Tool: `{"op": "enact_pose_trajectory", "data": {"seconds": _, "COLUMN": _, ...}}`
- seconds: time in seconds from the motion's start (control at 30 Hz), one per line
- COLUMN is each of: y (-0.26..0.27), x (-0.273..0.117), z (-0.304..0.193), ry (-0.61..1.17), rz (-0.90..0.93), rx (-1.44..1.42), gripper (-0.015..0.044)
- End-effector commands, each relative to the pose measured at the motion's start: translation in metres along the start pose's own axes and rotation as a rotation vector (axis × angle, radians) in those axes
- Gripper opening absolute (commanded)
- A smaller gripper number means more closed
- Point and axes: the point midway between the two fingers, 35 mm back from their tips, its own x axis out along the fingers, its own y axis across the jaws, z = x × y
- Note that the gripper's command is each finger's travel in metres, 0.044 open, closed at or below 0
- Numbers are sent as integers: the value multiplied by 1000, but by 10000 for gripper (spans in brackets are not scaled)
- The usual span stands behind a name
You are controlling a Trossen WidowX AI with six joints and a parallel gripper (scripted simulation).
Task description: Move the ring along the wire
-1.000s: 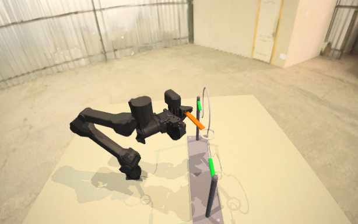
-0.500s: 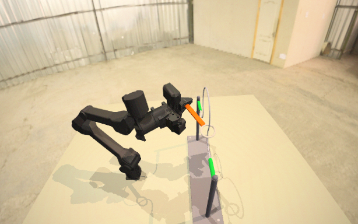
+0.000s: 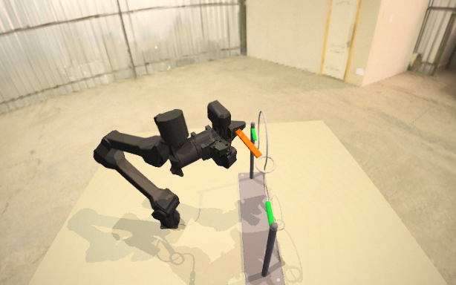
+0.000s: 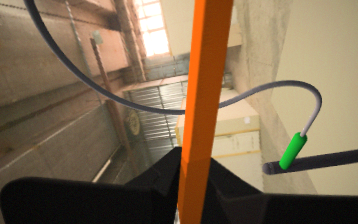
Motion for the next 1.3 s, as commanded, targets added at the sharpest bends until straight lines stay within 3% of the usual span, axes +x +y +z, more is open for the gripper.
{"op": "enact_pose_trajectory", "data": {"seconds": 0.0, "y": 2, "x": 0, "z": 0, "ry": 0, "rz": -18, "rx": -30, "gripper": -150}}
{"op": "enact_pose_trajectory", "data": {"seconds": 1.27, "y": -18, "x": -1, "z": 5, "ry": -51, "rz": -339, "rx": -470, "gripper": -150}}
